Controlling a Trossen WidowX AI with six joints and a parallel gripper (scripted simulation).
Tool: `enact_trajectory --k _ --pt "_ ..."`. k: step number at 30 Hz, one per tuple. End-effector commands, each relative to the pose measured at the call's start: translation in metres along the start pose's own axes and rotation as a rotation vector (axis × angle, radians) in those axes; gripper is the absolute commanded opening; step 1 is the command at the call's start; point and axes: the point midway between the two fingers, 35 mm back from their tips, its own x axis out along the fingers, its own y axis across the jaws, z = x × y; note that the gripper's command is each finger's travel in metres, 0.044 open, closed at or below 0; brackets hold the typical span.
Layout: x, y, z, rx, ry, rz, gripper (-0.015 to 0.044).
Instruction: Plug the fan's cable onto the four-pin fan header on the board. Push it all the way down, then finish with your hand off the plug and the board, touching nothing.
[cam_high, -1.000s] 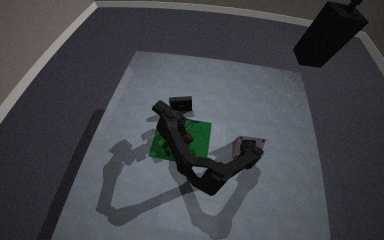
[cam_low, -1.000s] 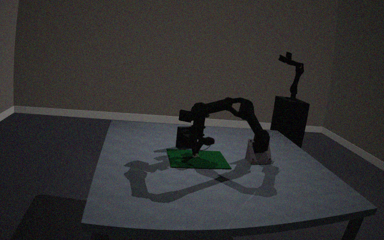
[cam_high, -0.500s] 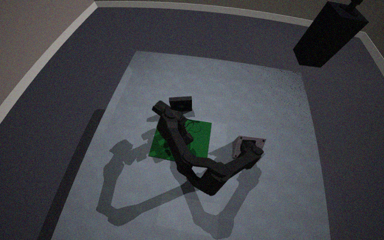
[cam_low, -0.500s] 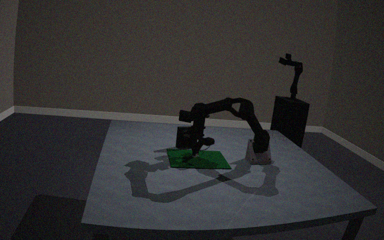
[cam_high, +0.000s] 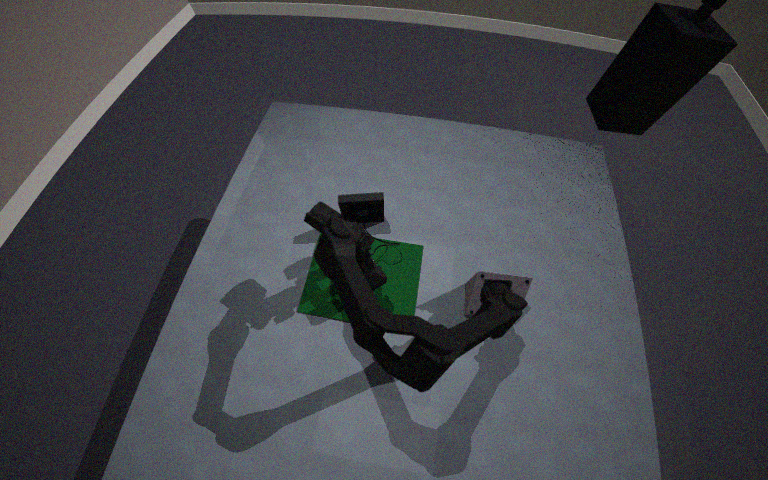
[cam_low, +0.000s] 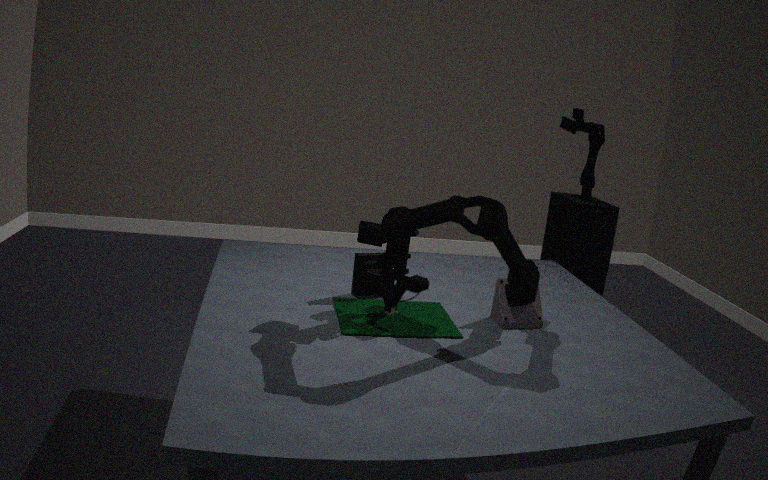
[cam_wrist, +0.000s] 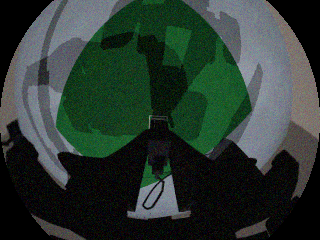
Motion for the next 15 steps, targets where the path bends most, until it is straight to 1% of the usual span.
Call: enact_trajectory --k 1,10,13,15 --pt "0.0 0.0 0.0 0.0 0.0 0.0 0.0026" --pt "0.0 0.0 0.0 0.0 0.0 0.0 0.026" --pt "-0.003 0.0 0.0 0.0 0.0 0.0 0.026" --pt "-0.027 -0.002 0.0 0.001 0.003 0.001 0.026"
